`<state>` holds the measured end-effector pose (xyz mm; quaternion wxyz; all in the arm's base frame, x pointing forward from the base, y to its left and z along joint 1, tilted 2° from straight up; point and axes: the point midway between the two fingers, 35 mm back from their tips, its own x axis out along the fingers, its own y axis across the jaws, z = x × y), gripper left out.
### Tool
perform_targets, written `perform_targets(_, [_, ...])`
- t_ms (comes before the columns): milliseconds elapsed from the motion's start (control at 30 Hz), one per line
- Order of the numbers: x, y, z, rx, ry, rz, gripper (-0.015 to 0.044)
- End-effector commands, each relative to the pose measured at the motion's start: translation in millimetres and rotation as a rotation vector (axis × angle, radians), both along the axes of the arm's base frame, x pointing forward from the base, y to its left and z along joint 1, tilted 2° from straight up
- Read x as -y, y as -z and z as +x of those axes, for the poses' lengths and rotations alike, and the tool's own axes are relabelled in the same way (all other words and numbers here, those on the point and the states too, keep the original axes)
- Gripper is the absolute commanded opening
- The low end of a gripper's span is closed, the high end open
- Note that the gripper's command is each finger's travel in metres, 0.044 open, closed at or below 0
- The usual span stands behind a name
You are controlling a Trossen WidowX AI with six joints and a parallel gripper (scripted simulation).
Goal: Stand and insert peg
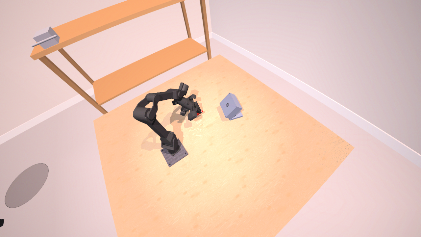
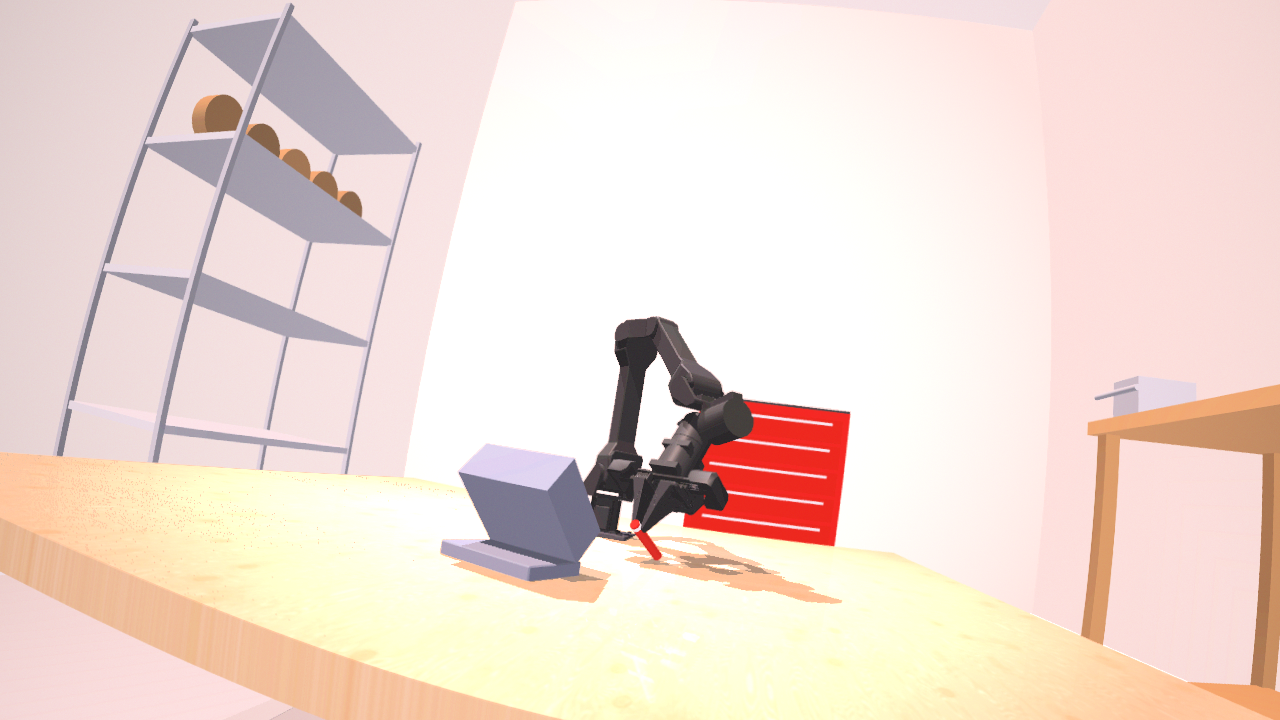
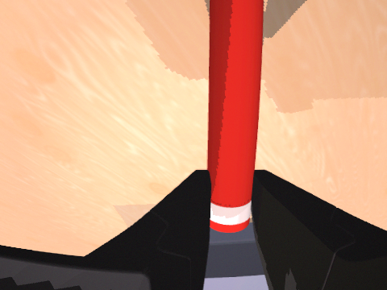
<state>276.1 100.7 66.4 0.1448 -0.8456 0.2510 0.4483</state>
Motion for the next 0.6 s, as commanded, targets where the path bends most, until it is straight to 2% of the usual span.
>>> perform_targets(0, [-0.4,-0.1,-3.0,0.026,0.004,-0.017,0.0051])
perform_targets(567, [-6.4,-4.0,-12.1,0.147,0.007,-0.097,0.0051])
